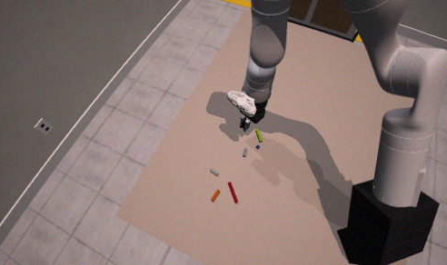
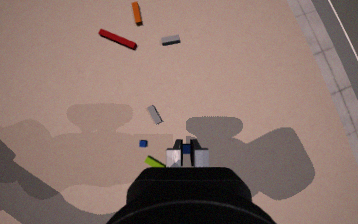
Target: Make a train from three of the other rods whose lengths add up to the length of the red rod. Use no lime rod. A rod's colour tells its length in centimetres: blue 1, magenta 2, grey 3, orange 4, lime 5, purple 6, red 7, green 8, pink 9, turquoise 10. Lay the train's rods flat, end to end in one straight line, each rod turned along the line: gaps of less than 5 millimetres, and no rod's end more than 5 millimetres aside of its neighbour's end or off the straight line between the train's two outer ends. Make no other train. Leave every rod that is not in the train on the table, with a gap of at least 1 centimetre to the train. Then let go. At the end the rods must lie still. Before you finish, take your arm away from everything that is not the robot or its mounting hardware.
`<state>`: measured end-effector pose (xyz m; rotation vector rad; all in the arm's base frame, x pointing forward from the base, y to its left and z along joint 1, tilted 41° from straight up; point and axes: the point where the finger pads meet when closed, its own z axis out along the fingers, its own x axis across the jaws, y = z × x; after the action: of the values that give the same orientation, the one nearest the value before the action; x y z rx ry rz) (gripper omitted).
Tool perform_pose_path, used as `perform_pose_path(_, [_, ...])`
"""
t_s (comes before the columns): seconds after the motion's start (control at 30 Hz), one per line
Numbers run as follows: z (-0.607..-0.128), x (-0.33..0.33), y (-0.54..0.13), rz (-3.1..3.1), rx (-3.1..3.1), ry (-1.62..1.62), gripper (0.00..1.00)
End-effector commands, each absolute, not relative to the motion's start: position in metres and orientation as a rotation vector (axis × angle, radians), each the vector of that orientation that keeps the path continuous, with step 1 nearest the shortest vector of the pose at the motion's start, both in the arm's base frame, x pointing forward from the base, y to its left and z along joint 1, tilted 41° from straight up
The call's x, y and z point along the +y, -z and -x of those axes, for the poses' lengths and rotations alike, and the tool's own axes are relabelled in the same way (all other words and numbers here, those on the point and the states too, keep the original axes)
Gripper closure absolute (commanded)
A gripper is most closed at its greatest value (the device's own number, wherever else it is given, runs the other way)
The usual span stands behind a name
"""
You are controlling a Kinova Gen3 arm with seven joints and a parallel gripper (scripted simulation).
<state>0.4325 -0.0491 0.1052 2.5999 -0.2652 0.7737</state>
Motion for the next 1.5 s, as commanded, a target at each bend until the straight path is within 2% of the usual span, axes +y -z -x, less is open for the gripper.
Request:
perform_pose_path(0.0, [-0.434,-0.061,-0.099,-2.588,-0.282,-0.761,0.76])
perform_pose_path(0.57, [-0.450,-0.076,-0.072,-2.588,-0.282,-0.761,0.76])
perform_pose_path(1.47, [-0.454,-0.080,-0.066,-2.588,-0.282,-0.761,0.76])
